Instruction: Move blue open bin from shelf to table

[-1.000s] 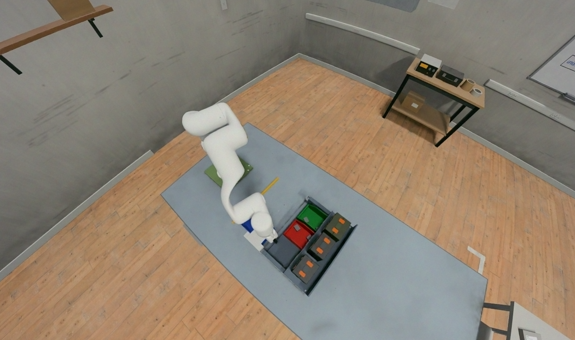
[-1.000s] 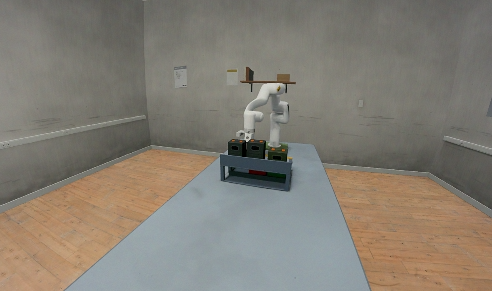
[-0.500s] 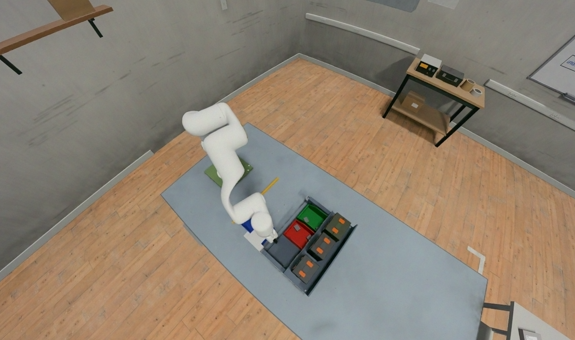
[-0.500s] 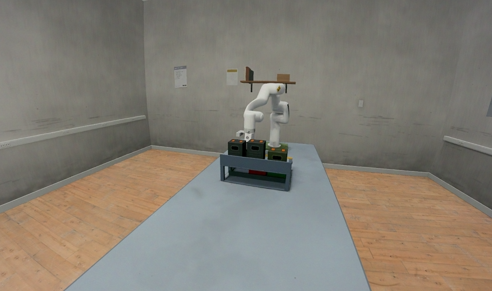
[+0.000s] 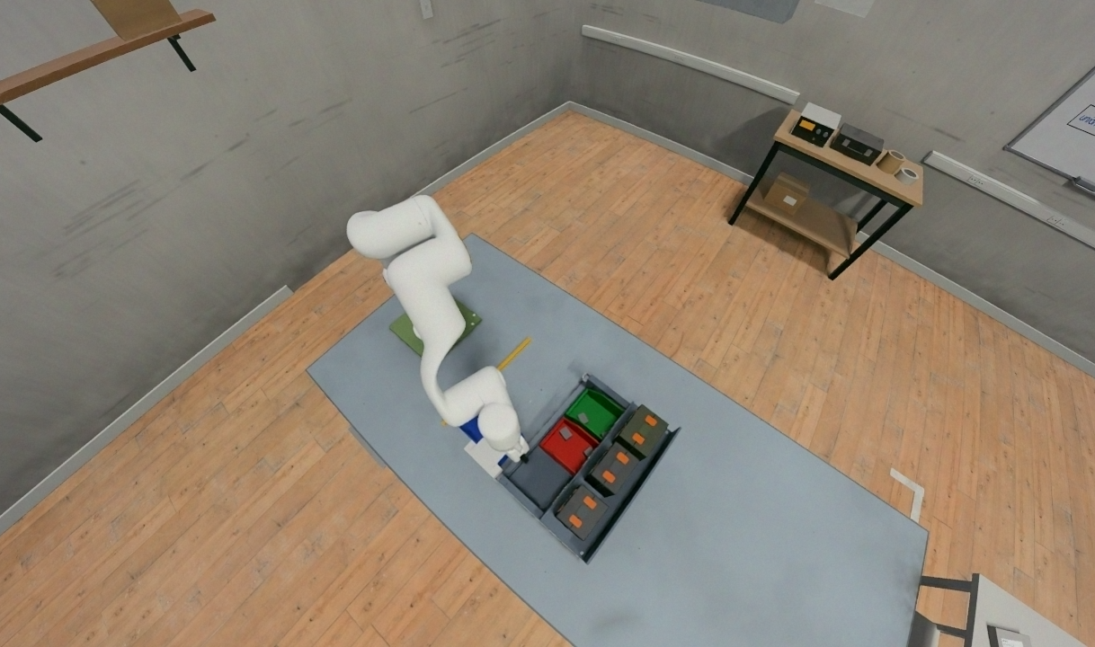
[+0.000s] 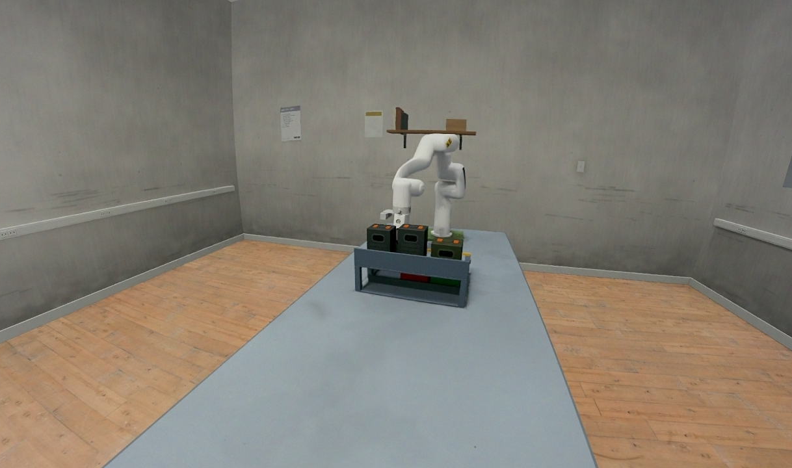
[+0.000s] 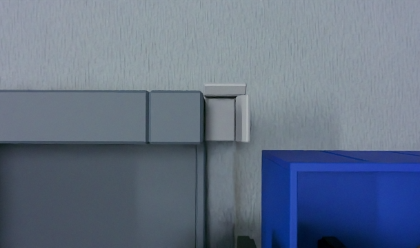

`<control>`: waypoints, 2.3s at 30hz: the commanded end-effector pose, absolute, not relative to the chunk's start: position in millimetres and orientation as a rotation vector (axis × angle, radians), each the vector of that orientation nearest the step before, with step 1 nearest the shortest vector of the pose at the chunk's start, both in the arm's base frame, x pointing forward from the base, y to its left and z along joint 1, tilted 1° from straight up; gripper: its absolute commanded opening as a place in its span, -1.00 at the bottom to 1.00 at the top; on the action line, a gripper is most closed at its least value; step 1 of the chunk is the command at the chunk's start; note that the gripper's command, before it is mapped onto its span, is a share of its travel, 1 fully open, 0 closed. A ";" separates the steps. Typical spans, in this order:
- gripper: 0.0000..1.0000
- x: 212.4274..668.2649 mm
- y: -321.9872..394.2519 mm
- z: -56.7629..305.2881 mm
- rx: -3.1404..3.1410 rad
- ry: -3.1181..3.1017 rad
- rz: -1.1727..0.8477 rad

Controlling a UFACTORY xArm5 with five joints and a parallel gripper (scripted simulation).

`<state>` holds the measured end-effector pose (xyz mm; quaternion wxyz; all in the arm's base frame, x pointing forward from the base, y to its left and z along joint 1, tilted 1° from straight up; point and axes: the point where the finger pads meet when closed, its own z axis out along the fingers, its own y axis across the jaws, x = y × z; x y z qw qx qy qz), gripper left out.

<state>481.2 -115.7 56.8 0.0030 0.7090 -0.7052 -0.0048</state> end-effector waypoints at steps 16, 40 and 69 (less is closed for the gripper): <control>-0.32 483.1 -116.5 98.9 2.231 -2.219 -0.017; -0.32 483.1 -116.7 118.1 2.231 -2.219 -0.017; -0.32 483.1 -116.7 118.1 2.231 -2.219 -0.017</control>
